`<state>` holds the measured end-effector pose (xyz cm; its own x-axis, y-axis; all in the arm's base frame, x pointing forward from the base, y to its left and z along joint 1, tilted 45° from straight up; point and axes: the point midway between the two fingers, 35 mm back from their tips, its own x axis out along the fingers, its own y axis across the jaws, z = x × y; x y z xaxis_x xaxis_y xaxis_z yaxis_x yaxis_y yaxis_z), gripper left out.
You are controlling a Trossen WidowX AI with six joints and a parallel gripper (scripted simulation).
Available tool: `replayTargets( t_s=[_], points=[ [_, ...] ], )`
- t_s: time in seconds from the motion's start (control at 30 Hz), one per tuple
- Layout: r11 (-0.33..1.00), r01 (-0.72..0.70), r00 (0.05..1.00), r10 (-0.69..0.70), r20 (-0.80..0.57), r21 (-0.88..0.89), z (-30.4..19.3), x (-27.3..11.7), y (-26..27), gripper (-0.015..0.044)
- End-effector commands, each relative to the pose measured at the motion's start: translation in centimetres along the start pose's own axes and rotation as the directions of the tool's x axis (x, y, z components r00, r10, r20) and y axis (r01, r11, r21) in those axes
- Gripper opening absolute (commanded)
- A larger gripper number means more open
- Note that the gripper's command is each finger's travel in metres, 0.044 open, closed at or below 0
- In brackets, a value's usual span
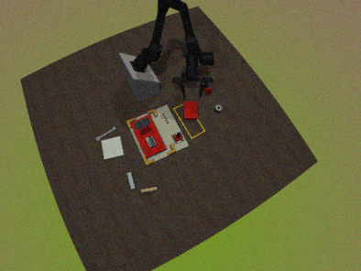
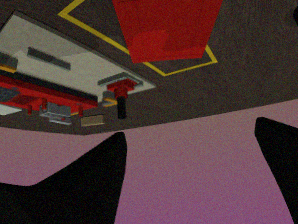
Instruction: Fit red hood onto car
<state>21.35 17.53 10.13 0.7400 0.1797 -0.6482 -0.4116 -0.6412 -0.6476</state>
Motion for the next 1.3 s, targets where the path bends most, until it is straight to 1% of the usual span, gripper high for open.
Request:
replayTargets(
  t_s=[0.0, 0.03, 0.1, 0.17, 0.23, 0.3, 0.37, 0.47, 0.53, 0.6, 0.67, 0.77, 0.87, 1.0, 1.13, 1.27],
  points=[
    [1.000, -0.005, 1.000, 0.005, 0.007, 0.010, 0.1, 0.1, 0.1, 0.0309],
    [0.998, -0.019, 1.000, 0.018, 0.023, 0.059, 0.1, 0.3, 0.1, 0.0335],
    [0.968, -0.083, 0.994, 0.066, 0.082, 0.238, 0.3, 1.0, 0.4, 0.0387],
    [0.888, -0.168, 0.982, 0.114, 0.149, 0.427, 0.5, 1.7, 0.8, 0.0440],
    [0.761, -0.259, 0.963, 0.156, 0.219, 0.595, 0.6, 2.4, 1.1, 0.0440],
    [0.588, -0.346, 0.938, 0.190, 0.290, 0.731, 0.7, 2.9, 1.4, 0.0440],
    [0.377, -0.419, 0.907, 0.215, 0.362, 0.826, 0.7, 3.4, 1.6, 0.0440],
    [0.015, -0.486, 0.852, 0.233, 0.470, 0.874, 0.6, 3.9, 1.8, 0.0440],
    [-0.237, -0.491, 0.810, 0.230, 0.539, 0.838, 0.5, 4.2, 1.8, 0.0440],
    [-0.473, -0.461, 0.767, 0.213, 0.605, 0.751, 0.2, 4.4, 1.7, 0.0440],
    [-0.615, -0.440, 0.725, 0.187, 0.663, 0.655, -0.1, 4.6, 1.6, 0.0440],
    [-0.761, -0.370, 0.692, 0.157, 0.705, 0.533, -0.5, 4.7, 1.4, 0.0440],
    [-0.876, -0.281, 0.659, 0.121, 0.743, 0.392, -0.9, 4.8, 1.1, 0.0440],
    [-0.975, -0.137, 0.612, 0.056, 0.789, 0.176, -1.8, 4.9, 0.8, 0.0440],
    [-1.000, 0.013, 0.585, 0.011, 0.811, 0.003, -2.4, 5.0, 0.5, 0.0440],
    [-1.000, 0.028, 0.582, 0.005, 0.813, -0.013, -2.4, 5.0, 0.5, 0.0440]
  ],
)
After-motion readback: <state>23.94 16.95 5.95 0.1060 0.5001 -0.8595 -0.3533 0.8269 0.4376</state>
